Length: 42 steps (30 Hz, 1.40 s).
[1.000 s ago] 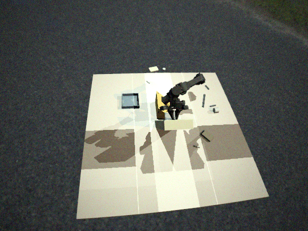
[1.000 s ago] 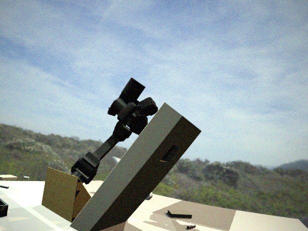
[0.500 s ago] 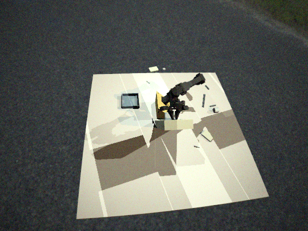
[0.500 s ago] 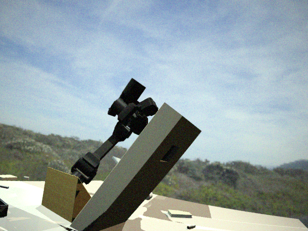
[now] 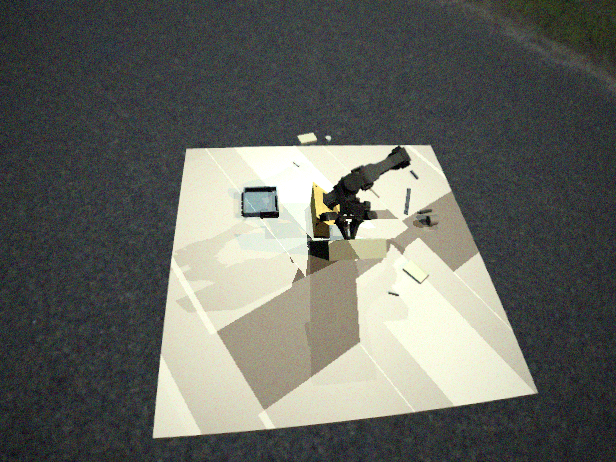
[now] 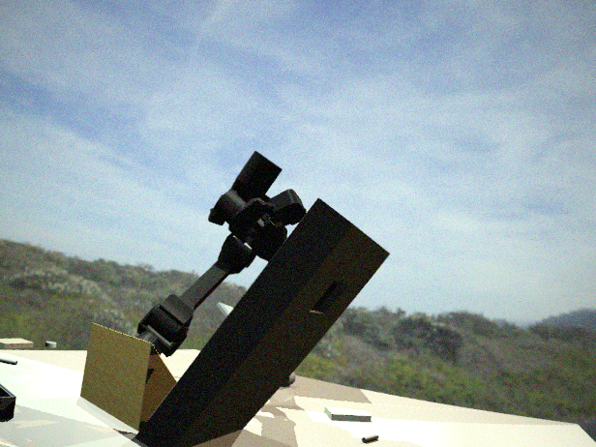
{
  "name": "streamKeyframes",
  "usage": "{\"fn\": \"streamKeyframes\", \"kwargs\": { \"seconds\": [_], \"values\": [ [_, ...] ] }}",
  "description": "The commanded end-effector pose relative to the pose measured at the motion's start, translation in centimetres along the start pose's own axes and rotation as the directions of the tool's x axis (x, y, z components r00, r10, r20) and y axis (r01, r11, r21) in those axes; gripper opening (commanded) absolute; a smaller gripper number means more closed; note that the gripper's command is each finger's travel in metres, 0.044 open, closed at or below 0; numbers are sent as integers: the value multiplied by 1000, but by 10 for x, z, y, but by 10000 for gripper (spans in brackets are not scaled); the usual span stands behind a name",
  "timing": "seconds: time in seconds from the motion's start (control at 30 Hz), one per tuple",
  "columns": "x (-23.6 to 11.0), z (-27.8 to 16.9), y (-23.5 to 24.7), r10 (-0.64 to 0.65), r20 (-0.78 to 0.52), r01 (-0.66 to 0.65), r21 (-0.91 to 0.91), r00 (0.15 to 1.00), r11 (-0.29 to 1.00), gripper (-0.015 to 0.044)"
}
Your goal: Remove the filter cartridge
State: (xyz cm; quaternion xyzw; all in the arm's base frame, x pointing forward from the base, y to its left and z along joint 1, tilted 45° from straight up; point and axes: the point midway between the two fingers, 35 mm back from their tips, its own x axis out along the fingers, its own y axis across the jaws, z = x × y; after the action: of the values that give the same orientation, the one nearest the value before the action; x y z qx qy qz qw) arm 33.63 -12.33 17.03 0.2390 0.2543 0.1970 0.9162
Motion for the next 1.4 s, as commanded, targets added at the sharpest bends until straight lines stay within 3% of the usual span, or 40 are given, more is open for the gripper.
{"fn": "streamKeyframes", "kwargs": {
  "seconds": [0.0,0.3,0.6,1.0,1.37],
  "values": [
    [4,-1,0,-2,-7,1,-103,1000,995,0],
    [7,-1,0,-2,-9,-1,-401,1000,916,0],
    [8,-1,0,-2,-9,-4,-663,1000,748,0],
    [9,-1,0,-2,-9,-7,-910,1000,414,0],
    [8,-1,0,-2,-9,-9,-998,1000,55,0]
  ]
}}
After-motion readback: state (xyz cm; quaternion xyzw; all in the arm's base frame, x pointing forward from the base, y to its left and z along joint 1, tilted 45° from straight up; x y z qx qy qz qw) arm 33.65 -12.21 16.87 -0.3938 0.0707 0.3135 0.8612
